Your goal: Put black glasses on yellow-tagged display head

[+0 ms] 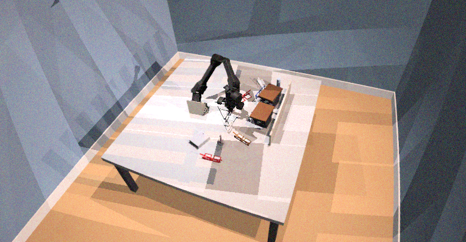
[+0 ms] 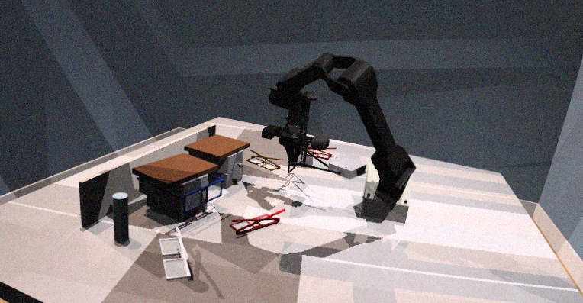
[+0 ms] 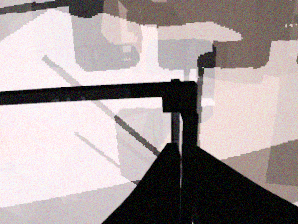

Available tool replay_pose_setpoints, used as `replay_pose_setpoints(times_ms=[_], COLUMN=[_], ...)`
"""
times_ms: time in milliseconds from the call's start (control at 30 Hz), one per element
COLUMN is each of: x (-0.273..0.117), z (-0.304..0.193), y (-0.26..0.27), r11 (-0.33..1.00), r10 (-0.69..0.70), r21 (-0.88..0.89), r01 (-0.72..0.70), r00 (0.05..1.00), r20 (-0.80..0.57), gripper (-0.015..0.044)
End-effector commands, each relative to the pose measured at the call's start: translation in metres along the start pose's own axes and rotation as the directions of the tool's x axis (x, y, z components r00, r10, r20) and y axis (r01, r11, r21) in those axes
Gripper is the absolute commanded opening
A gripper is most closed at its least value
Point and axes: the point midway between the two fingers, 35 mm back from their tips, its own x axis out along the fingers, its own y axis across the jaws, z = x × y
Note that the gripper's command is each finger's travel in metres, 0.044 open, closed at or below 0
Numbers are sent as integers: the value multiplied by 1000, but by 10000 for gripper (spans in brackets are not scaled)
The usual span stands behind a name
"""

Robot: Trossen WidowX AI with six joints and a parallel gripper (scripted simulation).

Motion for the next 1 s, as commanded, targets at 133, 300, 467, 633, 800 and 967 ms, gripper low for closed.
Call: replay_pose_setpoints(times_ms=[133, 300, 467, 633, 800, 967], x=[-41, -42, -44, -48, -50, -51], z=[0, 0, -14, -36, -60, -85], y=[-1, -2, -9, -19, -27, -33], r11=[1000, 1000, 998, 991, 979, 962], r10=[-2, -2, -3, -4, -5, -6], r21=[-6, -15, -61, -132, -204, -274], r01=[2, 2, 2, 3, 3, 2], r00=[1000, 1000, 1000, 1000, 1000, 1000], r20=[-3, -3, -6, -9, -12, -14], gripper=[0, 0, 0, 0, 0, 0])
